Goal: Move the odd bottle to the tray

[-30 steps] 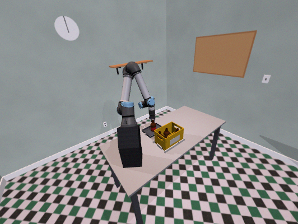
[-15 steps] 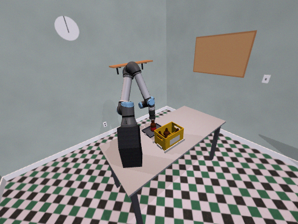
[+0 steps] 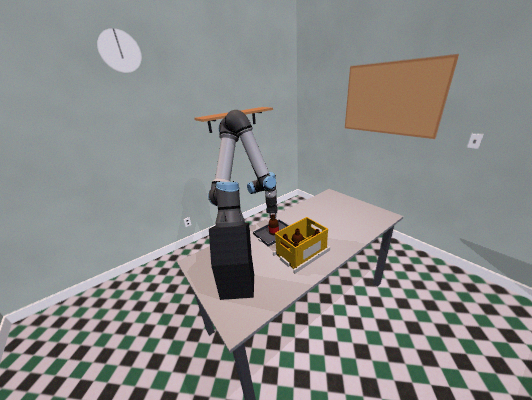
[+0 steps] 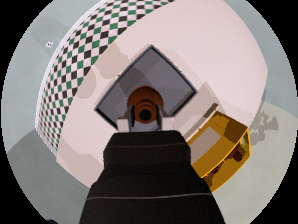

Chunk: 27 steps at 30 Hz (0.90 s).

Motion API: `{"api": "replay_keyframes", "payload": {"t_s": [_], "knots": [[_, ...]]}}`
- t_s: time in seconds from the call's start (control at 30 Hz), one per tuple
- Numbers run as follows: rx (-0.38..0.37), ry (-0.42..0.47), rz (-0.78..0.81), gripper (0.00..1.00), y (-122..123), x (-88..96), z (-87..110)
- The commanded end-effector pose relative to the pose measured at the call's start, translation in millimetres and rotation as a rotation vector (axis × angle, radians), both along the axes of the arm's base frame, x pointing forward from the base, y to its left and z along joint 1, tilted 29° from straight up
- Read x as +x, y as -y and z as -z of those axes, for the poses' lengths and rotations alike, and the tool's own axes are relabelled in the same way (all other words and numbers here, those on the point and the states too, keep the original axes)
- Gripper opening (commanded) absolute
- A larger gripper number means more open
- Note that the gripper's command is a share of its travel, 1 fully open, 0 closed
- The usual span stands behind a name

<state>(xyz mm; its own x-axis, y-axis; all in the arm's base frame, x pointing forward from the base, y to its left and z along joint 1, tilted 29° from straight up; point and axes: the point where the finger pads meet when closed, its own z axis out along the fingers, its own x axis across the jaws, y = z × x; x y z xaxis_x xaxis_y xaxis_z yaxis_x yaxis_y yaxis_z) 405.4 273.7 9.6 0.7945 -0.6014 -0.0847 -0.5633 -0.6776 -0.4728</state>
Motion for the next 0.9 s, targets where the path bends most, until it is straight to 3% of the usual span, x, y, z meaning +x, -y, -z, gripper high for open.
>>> {"api": "replay_keyframes", "payload": {"t_s": [0.0, 0.3, 0.33, 0.87], "knots": [[0.0, 0.001, 0.0, 0.0, 0.0, 0.3, -0.4], [0.0, 0.001, 0.0, 0.0, 0.0, 0.3, -0.4], [0.0, 0.001, 0.0, 1.0, 0.0, 0.3, -0.4], [0.0, 0.001, 0.0, 1.0, 0.0, 0.3, -0.4]]}}
